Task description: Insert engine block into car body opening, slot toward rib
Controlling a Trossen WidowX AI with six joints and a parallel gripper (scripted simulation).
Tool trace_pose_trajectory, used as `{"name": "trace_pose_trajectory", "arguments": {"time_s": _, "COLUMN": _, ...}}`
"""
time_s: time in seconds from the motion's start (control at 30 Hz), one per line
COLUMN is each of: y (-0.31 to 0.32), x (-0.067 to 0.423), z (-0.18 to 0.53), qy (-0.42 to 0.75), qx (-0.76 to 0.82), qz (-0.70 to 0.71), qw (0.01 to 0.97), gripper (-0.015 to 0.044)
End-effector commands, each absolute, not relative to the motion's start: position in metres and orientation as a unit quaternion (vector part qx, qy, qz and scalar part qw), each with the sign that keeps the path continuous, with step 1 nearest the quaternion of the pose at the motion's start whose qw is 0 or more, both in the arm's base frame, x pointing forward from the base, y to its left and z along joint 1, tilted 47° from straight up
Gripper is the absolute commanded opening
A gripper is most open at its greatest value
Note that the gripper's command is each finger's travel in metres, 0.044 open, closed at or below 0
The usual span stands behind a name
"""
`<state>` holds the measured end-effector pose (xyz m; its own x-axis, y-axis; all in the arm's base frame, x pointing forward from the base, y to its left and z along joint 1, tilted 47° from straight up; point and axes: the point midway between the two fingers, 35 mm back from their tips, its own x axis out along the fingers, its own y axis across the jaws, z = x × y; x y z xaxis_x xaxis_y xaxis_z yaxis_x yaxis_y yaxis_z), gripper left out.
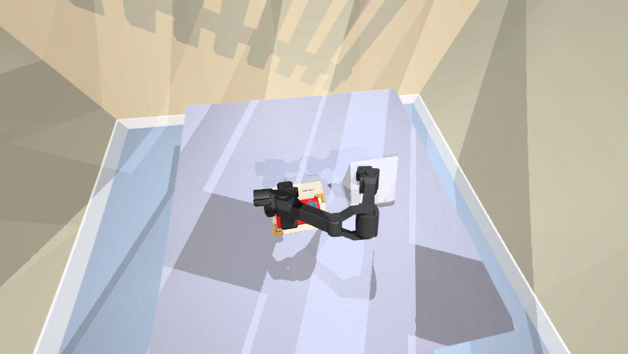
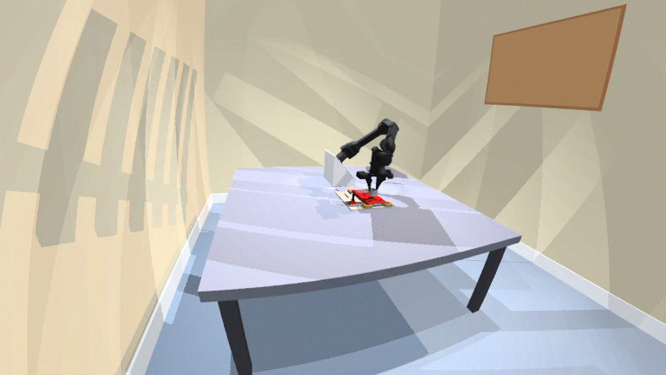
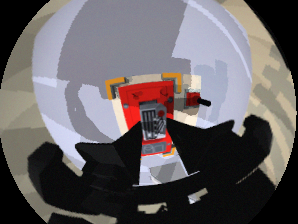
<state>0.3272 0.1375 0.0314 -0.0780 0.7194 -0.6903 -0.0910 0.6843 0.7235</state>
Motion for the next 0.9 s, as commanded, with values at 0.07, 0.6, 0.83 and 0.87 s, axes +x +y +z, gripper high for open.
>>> {"name": "trace_pose_trajectory", "arguments": {"time_s": 0.07, "y": 0.1381, "x": 0.3274, "z": 0.0326, "qy": 0.66, "qx": 0.241, "qz": 0.319, "qw": 0.636, "gripper": 0.0158}}
{"name": "trace_pose_trajectory", "arguments": {"time_s": 0.6, "y": 0.1389, "x": 0.3275, "z": 0.0338, "qy": 0.648, "qx": 0.217, "qz": 0.344, "qw": 0.644, "gripper": 0.0158}}
{"name": "trace_pose_trajectory", "arguments": {"time_s": 0.83, "y": 0.1389, "x": 0.3274, "z": 0.0338, "qy": 0.659, "qx": 0.239, "qz": 0.321, "qw": 0.636, "gripper": 0.0158}}
{"name": "trace_pose_trajectory", "arguments": {"time_s": 0.87, "y": 0.139, "x": 0.3274, "z": 0.0337, "qy": 0.661, "qx": 0.241, "qz": 0.318, "qw": 0.636, "gripper": 0.0158}}
